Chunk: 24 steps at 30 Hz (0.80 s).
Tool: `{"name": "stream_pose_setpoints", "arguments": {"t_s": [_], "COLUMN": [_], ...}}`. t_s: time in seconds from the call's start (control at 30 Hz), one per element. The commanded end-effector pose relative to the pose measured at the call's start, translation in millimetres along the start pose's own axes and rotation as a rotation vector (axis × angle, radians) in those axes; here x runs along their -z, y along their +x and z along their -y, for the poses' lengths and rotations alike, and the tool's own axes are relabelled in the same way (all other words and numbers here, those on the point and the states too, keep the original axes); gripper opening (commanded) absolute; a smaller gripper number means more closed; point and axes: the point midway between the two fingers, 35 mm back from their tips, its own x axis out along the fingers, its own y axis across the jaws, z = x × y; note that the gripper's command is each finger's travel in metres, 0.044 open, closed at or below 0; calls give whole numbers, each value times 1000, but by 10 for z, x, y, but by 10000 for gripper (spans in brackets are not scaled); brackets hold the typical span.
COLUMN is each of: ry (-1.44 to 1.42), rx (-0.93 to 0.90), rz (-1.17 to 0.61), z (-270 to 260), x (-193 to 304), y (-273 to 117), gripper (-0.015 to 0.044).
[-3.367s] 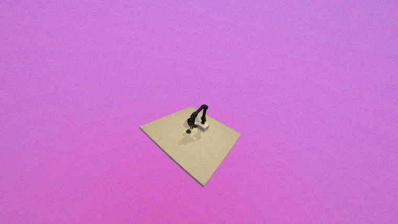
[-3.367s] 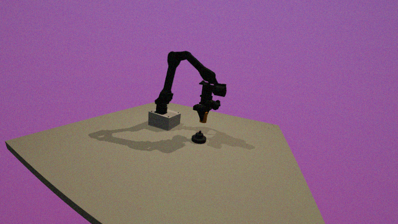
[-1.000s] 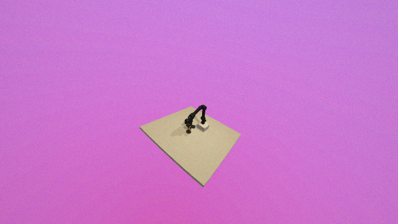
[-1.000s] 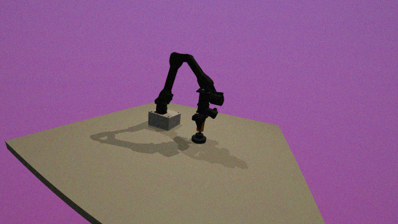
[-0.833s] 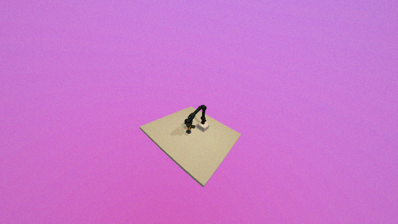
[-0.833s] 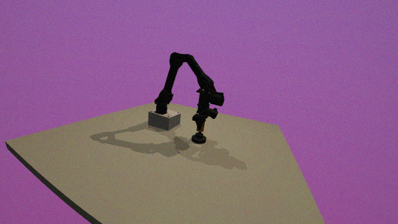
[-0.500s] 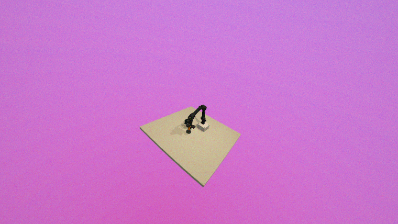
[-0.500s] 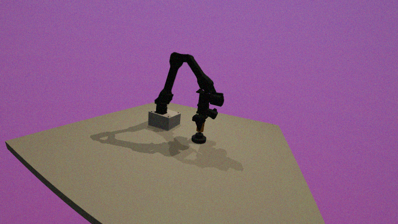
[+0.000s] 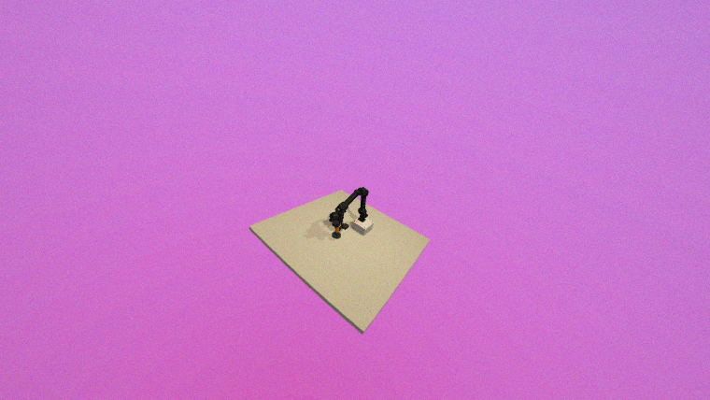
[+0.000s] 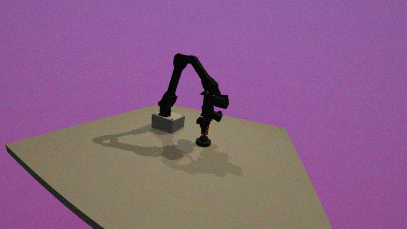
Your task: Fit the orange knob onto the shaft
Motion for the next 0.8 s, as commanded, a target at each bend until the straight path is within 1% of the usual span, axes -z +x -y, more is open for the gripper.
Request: {"name": "stream_pose_setpoints", "arguments": {"t_s": [0.0,0.27,0.77], "ry": [-3,-213,-213], "rx": [0,1,1], "rz": [4,4,3], "z": [3,10,-2], "x": [-16,-39,-3], "y": [-40,-42,-9], "gripper": [0,0,0]}}
